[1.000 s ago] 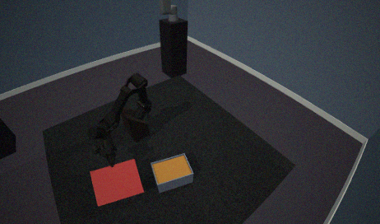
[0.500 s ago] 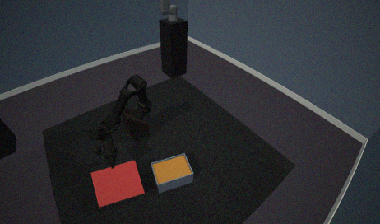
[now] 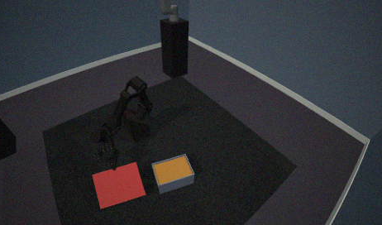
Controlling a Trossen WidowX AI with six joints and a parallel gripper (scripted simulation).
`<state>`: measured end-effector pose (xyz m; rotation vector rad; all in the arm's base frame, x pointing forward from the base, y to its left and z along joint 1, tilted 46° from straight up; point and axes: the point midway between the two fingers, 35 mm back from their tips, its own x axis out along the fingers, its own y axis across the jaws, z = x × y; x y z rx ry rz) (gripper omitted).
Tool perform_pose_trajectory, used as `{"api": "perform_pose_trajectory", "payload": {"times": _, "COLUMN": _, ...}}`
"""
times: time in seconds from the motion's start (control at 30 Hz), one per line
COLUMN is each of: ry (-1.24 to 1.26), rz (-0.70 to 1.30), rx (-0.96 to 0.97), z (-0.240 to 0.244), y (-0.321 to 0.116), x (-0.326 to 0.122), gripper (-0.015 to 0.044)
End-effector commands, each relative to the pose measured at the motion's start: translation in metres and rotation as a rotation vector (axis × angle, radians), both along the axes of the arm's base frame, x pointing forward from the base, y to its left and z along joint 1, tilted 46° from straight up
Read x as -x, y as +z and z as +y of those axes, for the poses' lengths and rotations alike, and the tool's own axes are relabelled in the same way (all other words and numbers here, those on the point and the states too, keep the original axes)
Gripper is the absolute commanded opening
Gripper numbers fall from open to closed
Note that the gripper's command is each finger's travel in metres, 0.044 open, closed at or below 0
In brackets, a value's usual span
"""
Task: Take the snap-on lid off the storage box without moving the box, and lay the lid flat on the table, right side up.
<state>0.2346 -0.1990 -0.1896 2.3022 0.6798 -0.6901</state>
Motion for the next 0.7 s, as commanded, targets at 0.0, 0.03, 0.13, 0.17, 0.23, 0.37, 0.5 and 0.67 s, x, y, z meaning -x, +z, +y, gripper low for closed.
{"api": "perform_pose_trajectory", "payload": {"times": 0.0, "ry": -0.004, "rz": -0.004, "rx": -0.005, "z": 0.003, "y": -0.002, "x": 0.0, "gripper": 0.0}}
{"api": "perform_pose_trajectory", "payload": {"times": 0.03, "ry": -0.004, "rz": -0.004, "rx": -0.005, "z": 0.004, "y": -0.003, "x": 0.0, "gripper": 0.0}}
{"api": "perform_pose_trajectory", "payload": {"times": 0.13, "ry": -0.004, "rz": -0.004, "rx": -0.005, "z": 0.005, "y": -0.005, "x": 0.0, "gripper": 0.0}}
{"api": "perform_pose_trajectory", "payload": {"times": 0.17, "ry": -0.004, "rz": -0.004, "rx": -0.005, "z": 0.006, "y": -0.005, "x": 0.0, "gripper": 0.0}}
{"api": "perform_pose_trajectory", "payload": {"times": 0.23, "ry": -0.004, "rz": -0.004, "rx": -0.005, "z": 0.007, "y": -0.006, "x": 0.0, "gripper": 0.0}}
{"api": "perform_pose_trajectory", "payload": {"times": 0.37, "ry": -0.004, "rz": -0.004, "rx": -0.005, "z": 0.009, "y": -0.009, "x": 0.0, "gripper": 0.0}}
{"api": "perform_pose_trajectory", "payload": {"times": 0.5, "ry": -0.004, "rz": -0.004, "rx": -0.005, "z": 0.012, "y": -0.011, "x": 0.0, "gripper": 0.0}}
{"api": "perform_pose_trajectory", "payload": {"times": 0.67, "ry": -0.004, "rz": -0.004, "rx": -0.005, "z": 0.015, "y": -0.014, "x": 0.0, "gripper": 0.0}}
